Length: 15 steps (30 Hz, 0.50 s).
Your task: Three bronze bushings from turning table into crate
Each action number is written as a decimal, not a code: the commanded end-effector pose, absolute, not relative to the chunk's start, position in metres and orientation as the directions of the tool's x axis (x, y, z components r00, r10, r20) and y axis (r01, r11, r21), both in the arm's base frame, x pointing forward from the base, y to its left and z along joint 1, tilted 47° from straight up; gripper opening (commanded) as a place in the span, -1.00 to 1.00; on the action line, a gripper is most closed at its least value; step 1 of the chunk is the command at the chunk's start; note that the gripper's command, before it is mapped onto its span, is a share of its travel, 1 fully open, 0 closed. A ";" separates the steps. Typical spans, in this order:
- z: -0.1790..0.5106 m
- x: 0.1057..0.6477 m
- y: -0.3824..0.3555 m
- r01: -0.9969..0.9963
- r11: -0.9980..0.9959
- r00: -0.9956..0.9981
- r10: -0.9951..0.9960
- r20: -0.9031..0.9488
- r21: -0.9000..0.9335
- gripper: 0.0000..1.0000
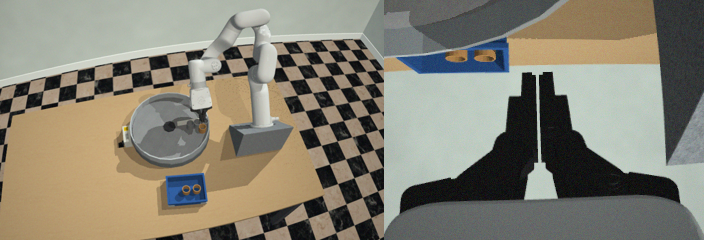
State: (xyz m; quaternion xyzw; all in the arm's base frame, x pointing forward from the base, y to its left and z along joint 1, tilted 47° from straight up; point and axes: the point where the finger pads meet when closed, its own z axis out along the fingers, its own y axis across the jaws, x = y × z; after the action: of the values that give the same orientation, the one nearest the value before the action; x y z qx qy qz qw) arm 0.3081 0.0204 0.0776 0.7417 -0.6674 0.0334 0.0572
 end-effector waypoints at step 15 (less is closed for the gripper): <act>0.078 0.309 0.021 -0.994 -0.104 0.108 -0.986 0.126 0.037 -0.79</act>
State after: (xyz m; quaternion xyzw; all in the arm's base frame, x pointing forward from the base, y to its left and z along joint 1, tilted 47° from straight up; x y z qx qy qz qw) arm 0.3082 0.0205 0.0777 0.7418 -0.6674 0.0335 0.0571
